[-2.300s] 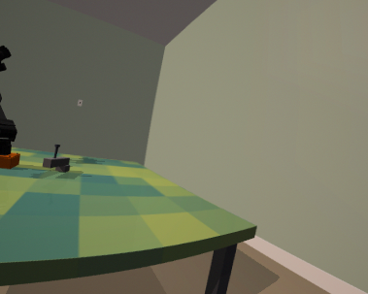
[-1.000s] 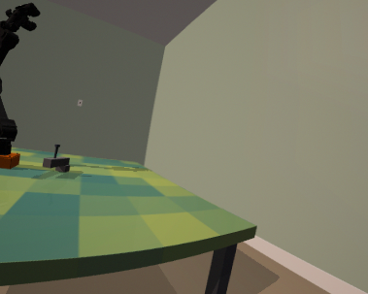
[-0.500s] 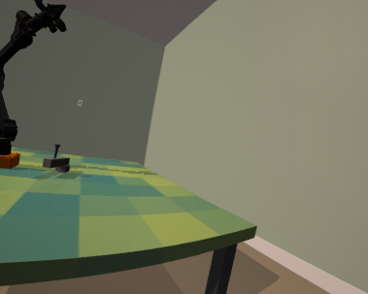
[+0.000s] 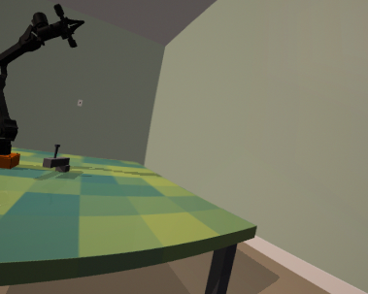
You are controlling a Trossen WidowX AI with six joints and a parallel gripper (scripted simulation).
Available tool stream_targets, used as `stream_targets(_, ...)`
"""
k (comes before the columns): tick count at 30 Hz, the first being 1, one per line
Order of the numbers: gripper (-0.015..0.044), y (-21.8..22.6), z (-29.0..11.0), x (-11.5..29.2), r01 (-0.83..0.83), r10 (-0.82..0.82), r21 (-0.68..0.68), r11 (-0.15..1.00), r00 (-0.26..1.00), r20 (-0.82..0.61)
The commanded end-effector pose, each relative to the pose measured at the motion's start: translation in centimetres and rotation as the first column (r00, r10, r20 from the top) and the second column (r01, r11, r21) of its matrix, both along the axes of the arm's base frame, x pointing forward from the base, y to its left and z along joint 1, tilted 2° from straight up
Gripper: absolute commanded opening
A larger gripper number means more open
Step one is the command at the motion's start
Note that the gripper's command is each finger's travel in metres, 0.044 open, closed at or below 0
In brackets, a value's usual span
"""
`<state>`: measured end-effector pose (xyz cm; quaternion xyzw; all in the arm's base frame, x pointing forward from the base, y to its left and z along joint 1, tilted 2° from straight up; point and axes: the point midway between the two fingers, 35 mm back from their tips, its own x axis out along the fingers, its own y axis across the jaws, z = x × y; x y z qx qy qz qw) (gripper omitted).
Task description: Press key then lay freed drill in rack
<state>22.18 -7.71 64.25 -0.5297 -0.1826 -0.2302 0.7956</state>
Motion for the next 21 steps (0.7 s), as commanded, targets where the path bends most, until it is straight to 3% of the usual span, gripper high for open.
stream_targets(1, 0.0000, -2.1, -5.2, 4.6, -0.026, 0.058, 0.196, 0.980, 0.986, -0.157)
stream_targets(7, 0.0000, -3.9, -13.3, 9.4, 0.026, 0.154, 0.454, 0.890, 0.922, -0.355)
stream_targets(13, 0.0000, -4.6, -22.8, 12.3, 0.193, 0.261, 0.655, 0.730, 0.808, -0.529)
stream_targets(21, 0.0000, -3.6, -35.7, 12.4, 0.534, 0.394, 0.710, 0.460, 0.594, -0.702)
